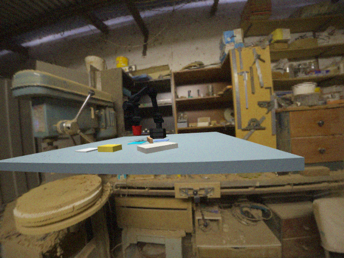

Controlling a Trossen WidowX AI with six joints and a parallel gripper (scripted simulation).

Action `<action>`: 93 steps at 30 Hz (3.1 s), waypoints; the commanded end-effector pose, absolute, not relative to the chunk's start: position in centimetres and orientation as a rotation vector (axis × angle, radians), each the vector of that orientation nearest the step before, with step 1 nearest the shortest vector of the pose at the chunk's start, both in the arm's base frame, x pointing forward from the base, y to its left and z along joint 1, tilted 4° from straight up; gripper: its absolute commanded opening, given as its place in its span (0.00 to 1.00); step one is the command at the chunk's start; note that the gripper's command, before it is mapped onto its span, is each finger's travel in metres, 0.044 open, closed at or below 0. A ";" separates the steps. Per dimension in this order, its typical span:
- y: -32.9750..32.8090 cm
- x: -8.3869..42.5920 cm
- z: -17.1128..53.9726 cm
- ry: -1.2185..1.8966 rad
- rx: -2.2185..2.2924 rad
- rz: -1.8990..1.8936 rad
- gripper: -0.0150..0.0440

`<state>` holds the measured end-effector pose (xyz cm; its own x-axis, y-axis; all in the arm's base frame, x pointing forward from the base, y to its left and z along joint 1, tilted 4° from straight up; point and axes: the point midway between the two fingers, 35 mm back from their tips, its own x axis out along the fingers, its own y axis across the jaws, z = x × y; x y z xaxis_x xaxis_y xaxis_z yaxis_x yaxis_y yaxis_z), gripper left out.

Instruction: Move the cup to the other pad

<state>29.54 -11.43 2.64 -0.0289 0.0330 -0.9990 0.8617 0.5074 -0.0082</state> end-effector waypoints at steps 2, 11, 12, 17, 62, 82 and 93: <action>-11.7 29.7 2.4 1.456 0.821 -0.801 0.25; -11.7 29.7 0.6 1.456 0.821 -0.801 0.25; -11.7 29.7 0.5 1.456 0.821 -0.801 0.25; -11.7 29.7 -0.5 1.456 0.821 -0.801 0.25; -11.7 29.6 -2.0 1.458 0.825 -0.802 0.47; -11.7 29.6 1.6 1.456 0.821 -0.801 0.47; -11.6 29.5 1.7 1.460 0.826 -0.803 0.74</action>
